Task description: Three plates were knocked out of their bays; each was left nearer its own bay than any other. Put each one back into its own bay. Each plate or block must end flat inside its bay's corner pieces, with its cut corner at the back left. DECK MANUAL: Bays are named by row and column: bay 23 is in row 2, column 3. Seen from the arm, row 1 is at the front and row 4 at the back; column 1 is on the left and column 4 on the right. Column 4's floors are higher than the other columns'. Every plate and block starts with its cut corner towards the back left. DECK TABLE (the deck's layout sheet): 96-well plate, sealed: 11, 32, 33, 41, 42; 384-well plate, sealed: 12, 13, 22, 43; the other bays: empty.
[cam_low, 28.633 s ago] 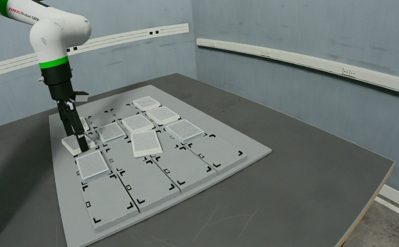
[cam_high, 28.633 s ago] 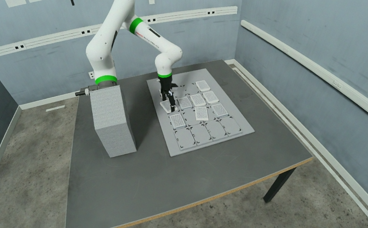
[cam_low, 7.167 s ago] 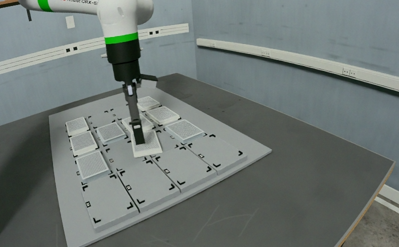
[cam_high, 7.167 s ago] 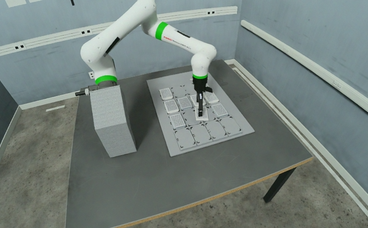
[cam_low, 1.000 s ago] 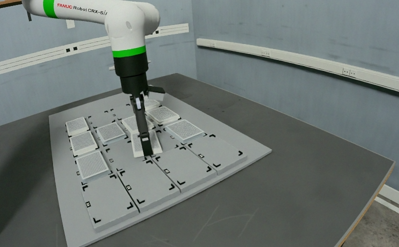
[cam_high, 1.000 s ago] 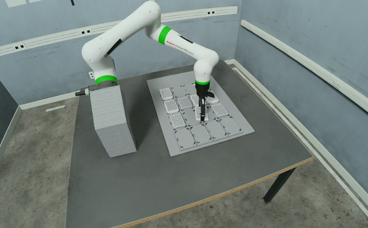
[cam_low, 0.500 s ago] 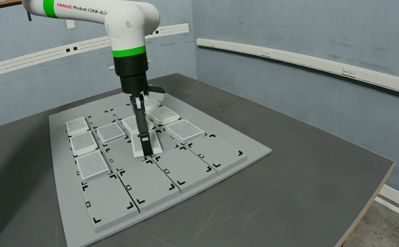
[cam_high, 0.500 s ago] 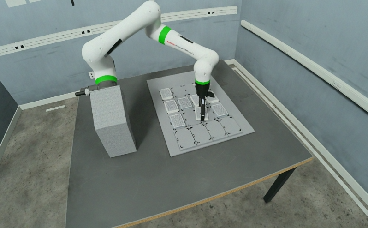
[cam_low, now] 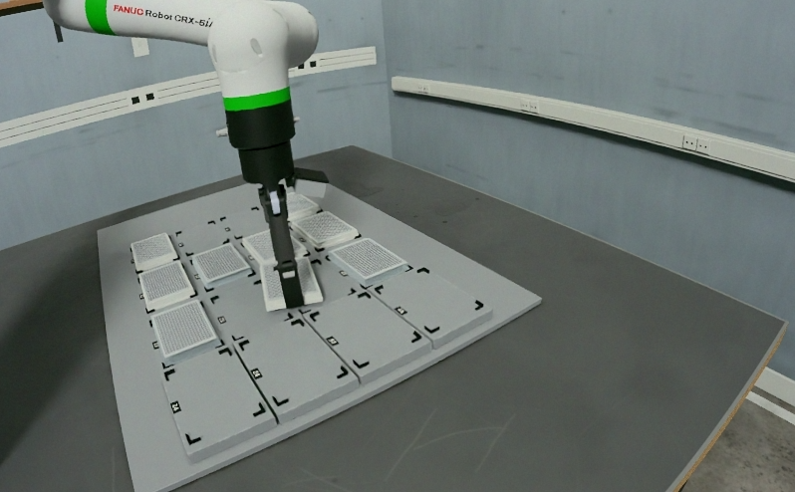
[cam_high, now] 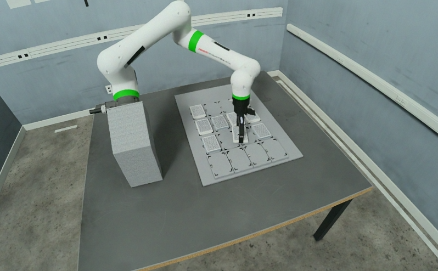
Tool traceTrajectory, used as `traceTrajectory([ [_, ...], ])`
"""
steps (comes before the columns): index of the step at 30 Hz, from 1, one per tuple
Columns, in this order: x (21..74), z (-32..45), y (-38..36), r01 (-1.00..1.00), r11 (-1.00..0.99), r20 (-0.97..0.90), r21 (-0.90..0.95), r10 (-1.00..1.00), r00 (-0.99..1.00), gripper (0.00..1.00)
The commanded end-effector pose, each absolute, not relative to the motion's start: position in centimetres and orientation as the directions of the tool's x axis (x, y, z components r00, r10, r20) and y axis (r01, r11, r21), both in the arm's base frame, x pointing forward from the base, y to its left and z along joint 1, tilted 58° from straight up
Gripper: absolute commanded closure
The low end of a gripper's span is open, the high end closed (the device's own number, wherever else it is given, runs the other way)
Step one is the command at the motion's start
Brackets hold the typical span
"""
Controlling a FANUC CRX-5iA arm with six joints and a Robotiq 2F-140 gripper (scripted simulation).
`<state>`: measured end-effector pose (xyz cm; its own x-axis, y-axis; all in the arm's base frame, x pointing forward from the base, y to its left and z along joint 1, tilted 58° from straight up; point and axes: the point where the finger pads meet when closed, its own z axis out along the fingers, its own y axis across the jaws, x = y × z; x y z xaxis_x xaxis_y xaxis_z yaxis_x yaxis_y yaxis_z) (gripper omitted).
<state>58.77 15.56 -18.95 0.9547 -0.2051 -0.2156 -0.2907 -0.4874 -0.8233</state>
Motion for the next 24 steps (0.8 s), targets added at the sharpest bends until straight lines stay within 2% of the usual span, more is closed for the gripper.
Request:
traceTrajectory([
  [1,58.8,-18.9,15.4,-0.291,-0.488,-0.215,-0.823,-0.206,0.955,0.9],
  [24,58.7,-18.2,14.2,-0.291,-0.488,-0.215,-0.823,-0.206,0.955,0.9],
])
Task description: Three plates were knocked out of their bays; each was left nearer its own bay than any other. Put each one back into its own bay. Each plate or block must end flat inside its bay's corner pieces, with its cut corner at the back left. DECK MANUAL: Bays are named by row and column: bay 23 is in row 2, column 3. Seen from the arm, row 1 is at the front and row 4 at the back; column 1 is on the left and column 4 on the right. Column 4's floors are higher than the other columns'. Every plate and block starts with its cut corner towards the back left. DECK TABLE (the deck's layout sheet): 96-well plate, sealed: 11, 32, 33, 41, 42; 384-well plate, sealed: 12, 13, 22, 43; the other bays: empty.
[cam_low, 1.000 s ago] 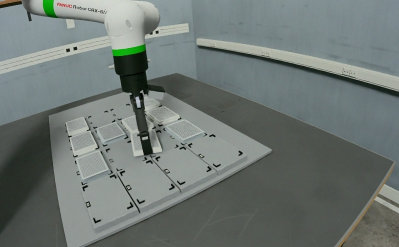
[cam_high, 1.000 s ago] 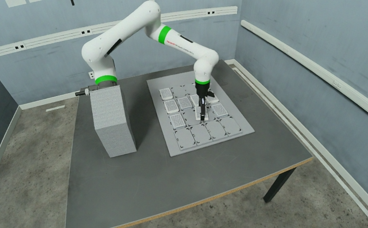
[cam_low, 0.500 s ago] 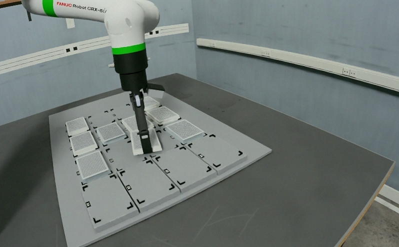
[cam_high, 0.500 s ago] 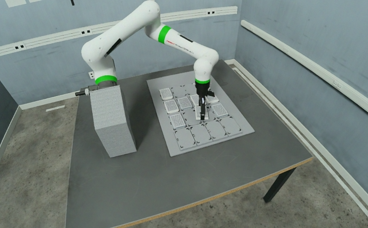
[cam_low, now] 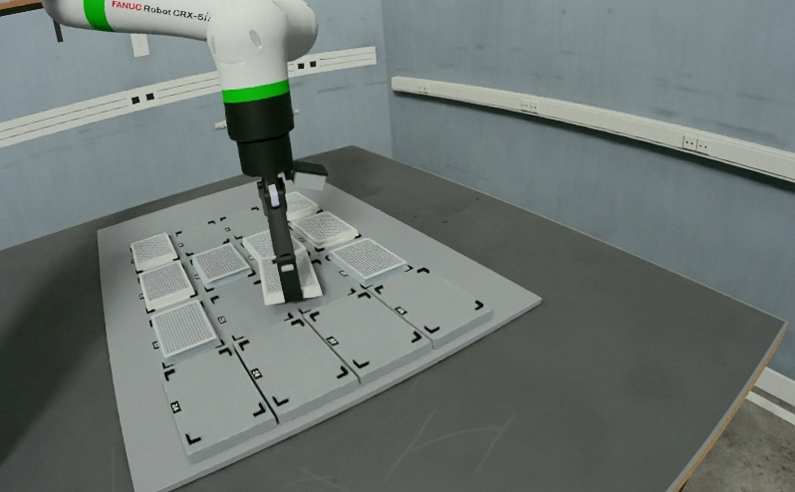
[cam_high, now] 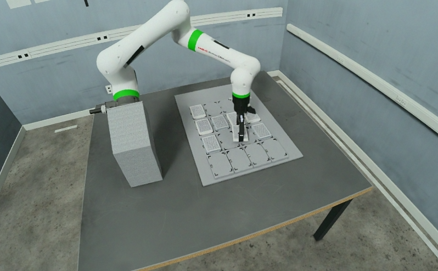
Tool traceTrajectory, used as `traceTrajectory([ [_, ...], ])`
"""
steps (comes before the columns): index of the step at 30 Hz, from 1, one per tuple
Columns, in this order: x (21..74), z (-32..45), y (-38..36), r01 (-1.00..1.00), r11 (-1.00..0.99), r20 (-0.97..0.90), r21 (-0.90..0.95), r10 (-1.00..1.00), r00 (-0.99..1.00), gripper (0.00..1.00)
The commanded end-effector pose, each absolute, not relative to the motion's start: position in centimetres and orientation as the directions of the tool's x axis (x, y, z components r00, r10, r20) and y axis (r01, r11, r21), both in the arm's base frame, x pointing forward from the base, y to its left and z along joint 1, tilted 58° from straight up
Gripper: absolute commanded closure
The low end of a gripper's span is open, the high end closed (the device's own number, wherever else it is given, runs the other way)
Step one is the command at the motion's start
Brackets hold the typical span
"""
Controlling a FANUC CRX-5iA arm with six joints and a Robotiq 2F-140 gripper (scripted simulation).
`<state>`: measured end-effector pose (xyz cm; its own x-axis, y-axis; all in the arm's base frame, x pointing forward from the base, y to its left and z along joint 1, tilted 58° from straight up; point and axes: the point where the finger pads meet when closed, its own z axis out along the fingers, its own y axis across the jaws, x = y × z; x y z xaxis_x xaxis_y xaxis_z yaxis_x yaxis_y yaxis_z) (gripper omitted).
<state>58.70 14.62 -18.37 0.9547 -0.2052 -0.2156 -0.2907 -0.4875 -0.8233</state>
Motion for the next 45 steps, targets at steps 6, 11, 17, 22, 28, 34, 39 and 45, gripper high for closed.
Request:
traceTrajectory([
  [6,58.7,-17.9,13.8,-0.291,-0.488,-0.215,-0.823,-0.206,0.955,0.9],
  [11,58.6,-17.5,13.2,-0.291,-0.488,-0.215,-0.823,-0.206,0.955,0.9],
  [17,58.6,-17.2,12.6,-0.291,-0.488,-0.215,-0.823,-0.206,0.955,0.9],
  [22,58.6,-17.1,12.6,-0.291,-0.488,-0.215,-0.823,-0.206,0.955,0.9],
  [28,59.8,-17.6,12.3,-0.128,-0.515,-0.075,-0.847,-0.122,0.99,0.9],
  [34,61.3,-18.2,11.9,-0.018,-0.526,0.019,-0.85,-0.065,0.998,0.9],
  [39,61.8,-18.3,11.7,-0.018,-0.526,0.019,-0.85,-0.065,0.998,0.9],
  [45,61.8,-18.3,11.7,-0.018,-0.526,0.019,-0.85,-0.065,0.998,0.9],
])
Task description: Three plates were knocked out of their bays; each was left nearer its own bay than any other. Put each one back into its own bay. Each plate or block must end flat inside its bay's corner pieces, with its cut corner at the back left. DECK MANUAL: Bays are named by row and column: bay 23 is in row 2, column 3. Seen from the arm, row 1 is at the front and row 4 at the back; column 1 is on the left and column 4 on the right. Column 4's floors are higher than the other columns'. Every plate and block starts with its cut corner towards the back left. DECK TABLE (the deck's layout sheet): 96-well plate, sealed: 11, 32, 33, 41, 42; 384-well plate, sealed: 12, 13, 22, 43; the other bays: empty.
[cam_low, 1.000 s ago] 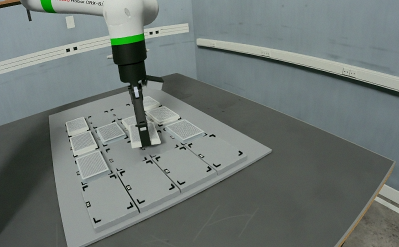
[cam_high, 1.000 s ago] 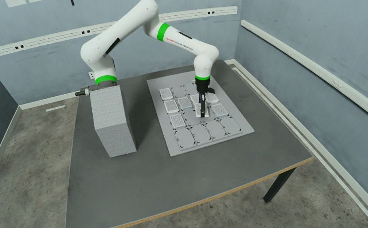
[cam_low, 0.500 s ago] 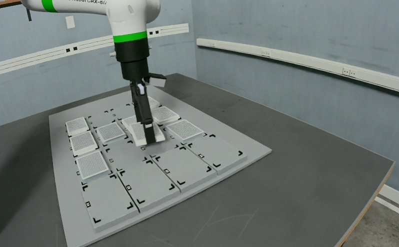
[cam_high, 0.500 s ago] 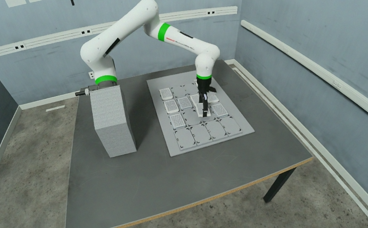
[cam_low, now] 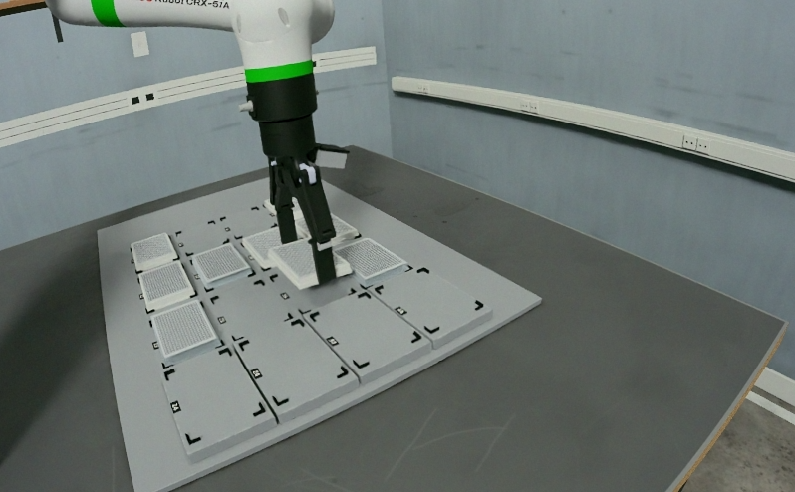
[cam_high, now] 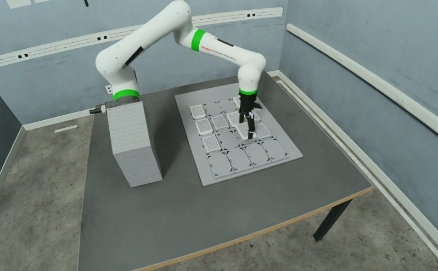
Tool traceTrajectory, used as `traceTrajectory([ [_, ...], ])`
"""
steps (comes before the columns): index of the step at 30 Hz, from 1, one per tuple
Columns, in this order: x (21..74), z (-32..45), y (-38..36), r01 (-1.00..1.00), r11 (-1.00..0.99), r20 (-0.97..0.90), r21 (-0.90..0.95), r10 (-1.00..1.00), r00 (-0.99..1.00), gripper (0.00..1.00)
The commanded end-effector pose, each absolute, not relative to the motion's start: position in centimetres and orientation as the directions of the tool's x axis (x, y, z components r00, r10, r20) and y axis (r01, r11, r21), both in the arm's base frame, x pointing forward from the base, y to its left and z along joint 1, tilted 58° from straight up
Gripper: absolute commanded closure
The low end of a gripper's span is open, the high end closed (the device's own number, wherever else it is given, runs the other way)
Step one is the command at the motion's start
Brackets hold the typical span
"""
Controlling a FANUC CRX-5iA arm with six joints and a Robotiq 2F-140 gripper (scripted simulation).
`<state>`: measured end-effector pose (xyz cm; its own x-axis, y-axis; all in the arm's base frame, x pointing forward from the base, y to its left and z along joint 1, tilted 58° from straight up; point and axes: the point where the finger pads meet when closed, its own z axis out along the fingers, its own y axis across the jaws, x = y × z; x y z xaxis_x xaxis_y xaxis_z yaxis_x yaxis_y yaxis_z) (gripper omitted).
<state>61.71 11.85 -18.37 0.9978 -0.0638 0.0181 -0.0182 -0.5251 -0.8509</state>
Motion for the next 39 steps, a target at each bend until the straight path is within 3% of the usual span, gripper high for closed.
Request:
traceTrajectory([
  [1,61.7,-18.3,11.7,-0.018,-0.526,0.019,-0.85,-0.065,0.998,0.9],
  [39,61.8,-19.6,13.9,-0.019,-0.526,0.018,-0.851,-0.065,0.998,0.9],
])
